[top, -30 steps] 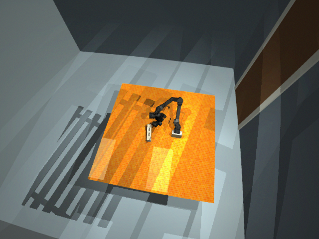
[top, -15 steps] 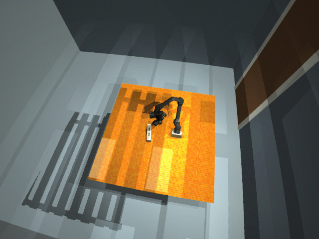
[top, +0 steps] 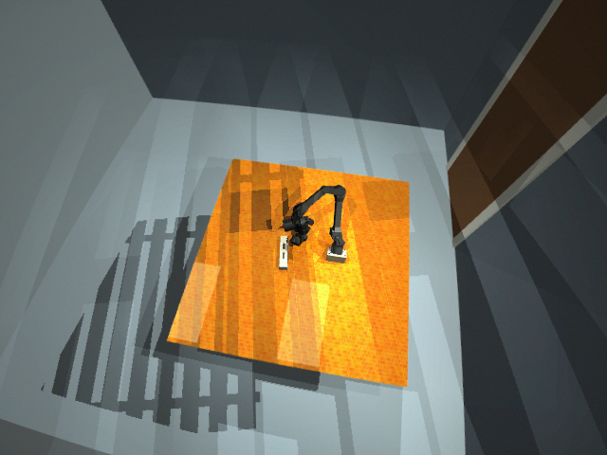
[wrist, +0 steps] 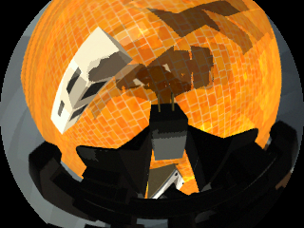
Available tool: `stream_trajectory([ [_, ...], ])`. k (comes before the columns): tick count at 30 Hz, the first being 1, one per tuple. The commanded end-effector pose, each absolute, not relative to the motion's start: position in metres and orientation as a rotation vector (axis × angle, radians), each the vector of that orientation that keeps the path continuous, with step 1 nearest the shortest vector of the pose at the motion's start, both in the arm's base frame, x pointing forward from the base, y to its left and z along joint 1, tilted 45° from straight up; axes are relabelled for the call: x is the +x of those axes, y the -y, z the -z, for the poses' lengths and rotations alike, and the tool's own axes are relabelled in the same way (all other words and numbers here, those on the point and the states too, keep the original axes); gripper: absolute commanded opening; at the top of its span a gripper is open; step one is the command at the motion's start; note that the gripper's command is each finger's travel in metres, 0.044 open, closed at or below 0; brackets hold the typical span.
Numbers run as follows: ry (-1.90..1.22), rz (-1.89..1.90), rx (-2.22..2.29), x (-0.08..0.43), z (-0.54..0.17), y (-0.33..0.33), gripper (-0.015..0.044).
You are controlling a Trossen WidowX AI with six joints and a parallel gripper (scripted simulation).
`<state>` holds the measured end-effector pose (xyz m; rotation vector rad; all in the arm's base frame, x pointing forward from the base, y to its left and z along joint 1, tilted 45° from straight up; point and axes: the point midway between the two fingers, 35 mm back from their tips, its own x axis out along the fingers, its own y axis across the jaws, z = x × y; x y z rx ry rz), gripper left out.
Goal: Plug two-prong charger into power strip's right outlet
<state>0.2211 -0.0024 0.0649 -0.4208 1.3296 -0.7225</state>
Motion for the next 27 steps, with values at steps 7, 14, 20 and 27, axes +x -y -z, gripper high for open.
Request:
stream_trajectory([
  [7,-1.409,0.598,-0.592,0.216,-0.038,-0.005,0.0000],
  [14,-1.454,0.516,-0.702,0.211,-0.022,-0.009,0.0000],
  [20,-1.491,0.444,-0.796,0.207,-0.008,-0.011,0.0000],
  [27,-1.502,0.419,-0.829,0.208,-0.003,-0.012,0.0000],
])
